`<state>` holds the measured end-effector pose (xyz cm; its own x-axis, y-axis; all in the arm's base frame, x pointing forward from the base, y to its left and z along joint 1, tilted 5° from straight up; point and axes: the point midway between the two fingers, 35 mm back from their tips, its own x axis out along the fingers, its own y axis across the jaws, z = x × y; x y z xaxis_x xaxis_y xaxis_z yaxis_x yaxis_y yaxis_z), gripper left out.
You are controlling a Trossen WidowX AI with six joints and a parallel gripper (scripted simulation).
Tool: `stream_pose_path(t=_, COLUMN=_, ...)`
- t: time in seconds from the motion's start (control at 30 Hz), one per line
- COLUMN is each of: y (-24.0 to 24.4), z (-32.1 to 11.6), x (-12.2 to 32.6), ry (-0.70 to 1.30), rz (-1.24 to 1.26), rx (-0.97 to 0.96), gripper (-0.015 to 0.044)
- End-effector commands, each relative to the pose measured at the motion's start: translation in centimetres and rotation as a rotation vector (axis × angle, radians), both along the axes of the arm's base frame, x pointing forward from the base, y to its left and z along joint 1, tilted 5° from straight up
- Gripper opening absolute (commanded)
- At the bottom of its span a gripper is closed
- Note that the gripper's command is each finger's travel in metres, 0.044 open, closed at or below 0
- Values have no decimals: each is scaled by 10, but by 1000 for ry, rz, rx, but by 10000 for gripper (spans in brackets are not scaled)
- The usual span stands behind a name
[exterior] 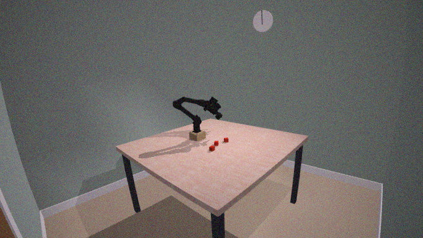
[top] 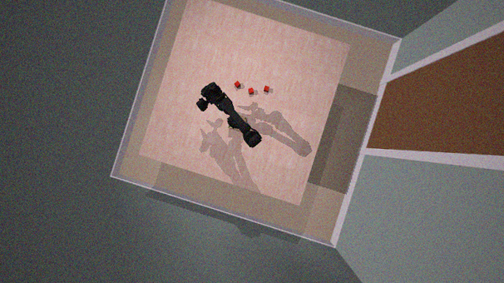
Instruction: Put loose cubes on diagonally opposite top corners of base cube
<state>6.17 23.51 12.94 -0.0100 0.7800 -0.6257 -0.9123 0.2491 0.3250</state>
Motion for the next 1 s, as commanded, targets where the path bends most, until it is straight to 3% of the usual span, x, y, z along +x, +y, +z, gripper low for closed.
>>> stream_pose_path(t=0.0, y=-6, z=0, x=31, ry=72, rz=-187, rx=-74, gripper=265)
stream_pose_path(t=0.53, y=-84, z=-9, x=149, ry=413, rz=-1026, rx=-336, gripper=265)
stream_pose_path(t=0.97, y=-189, z=-16, x=203, ry=695, rz=-1705, rx=-484, gripper=265)
